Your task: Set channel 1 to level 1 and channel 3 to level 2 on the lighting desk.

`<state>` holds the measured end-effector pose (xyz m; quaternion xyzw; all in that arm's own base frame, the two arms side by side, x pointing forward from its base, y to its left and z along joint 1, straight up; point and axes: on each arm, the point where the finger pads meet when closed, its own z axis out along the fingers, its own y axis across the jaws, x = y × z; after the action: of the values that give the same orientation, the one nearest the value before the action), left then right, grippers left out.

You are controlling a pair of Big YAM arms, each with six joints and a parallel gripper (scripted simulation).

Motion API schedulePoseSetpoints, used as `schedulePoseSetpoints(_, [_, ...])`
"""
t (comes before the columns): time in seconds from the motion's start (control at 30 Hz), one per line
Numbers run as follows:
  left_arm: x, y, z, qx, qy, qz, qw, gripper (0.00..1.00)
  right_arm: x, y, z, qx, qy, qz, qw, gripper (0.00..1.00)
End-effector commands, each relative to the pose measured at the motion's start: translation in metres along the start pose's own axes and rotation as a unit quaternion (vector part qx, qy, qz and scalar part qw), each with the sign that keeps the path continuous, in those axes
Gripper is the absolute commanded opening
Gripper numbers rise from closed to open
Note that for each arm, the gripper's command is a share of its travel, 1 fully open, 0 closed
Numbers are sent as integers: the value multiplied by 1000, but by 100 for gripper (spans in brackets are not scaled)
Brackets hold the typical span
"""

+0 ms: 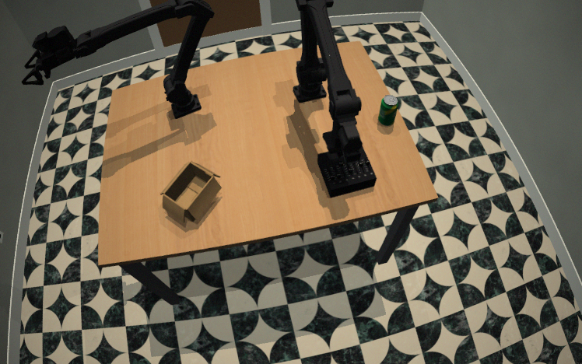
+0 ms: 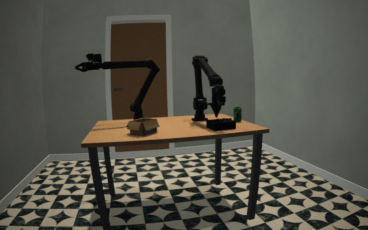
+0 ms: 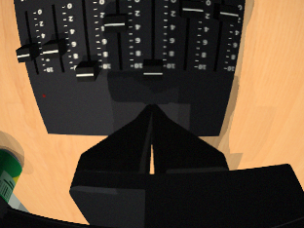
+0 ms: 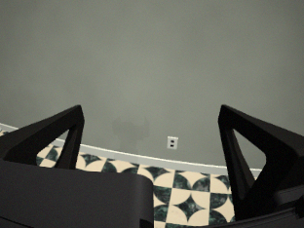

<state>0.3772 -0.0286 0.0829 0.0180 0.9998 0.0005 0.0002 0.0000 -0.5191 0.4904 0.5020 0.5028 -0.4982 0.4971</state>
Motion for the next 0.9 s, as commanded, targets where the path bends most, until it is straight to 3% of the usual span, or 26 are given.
schedulePoseSetpoints(0.0, [-18, -6, -8, 2, -16, 4, 1000, 0, -24, -3, -1, 2, -30, 4, 1000, 100])
schedulePoseSetpoints(0.87, [-21, -7, -10, 2, -18, 3, 1000, 0, -24, -3, -1, 2, -30, 4, 1000, 100])
